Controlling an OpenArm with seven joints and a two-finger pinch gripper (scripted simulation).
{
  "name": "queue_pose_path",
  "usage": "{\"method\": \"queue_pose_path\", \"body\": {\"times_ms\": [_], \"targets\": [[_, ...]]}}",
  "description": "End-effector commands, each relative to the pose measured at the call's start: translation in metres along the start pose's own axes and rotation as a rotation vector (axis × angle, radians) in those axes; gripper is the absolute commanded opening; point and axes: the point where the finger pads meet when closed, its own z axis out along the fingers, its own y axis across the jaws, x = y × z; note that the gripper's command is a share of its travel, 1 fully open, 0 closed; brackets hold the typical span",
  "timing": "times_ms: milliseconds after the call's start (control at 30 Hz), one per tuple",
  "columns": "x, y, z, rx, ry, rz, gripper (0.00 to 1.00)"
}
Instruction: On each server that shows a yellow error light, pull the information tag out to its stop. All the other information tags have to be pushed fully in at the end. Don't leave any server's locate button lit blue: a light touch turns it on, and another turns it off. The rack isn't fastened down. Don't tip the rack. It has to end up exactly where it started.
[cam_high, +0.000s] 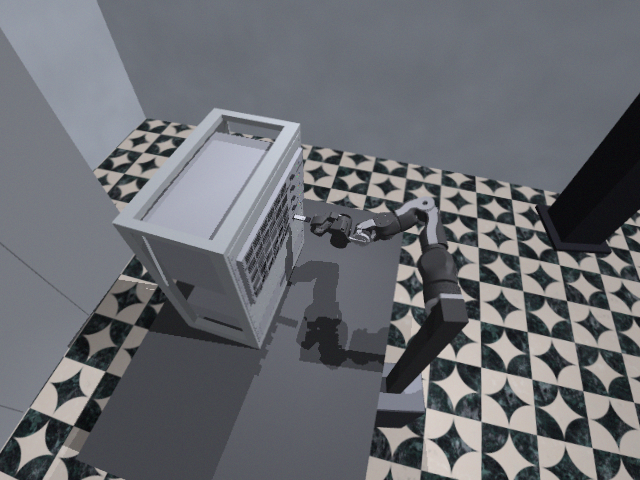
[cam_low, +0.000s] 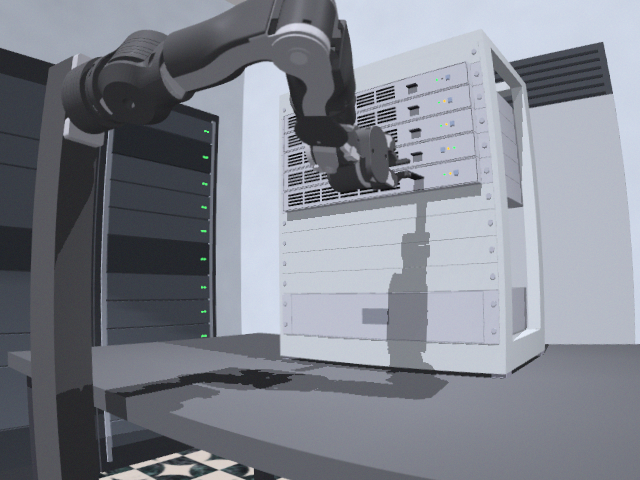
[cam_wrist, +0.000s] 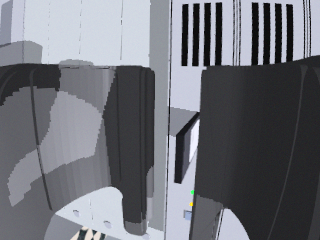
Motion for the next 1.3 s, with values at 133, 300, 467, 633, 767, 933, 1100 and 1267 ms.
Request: {"method": "queue_pose_path", "body": {"times_ms": [133, 300, 467, 633, 767, 933, 1100, 1267], "targets": [[-0.005, -0.002, -0.016, 0.004, -0.013, 0.001, 0.10], [-0.006, -0.003, -0.029, 0.004, -0.011, 0.001, 0.10], [-0.006, -0.003, -0.033, 0.004, -0.008, 0.001, 0.10], [-0.007, -0.002, -0.035, 0.004, -0.010, 0.001, 0.10], [-0.006, 0.018, -0.035, 0.004, -0.010, 0.000, 0.10], [-0.006, 0.042, -0.034, 0.004, -0.010, 0.000, 0.10], [-0.006, 0.043, -0.034, 0.004, -0.010, 0.000, 0.10], [-0.006, 0.043, -0.034, 0.004, -0.010, 0.000, 0.10]]}}
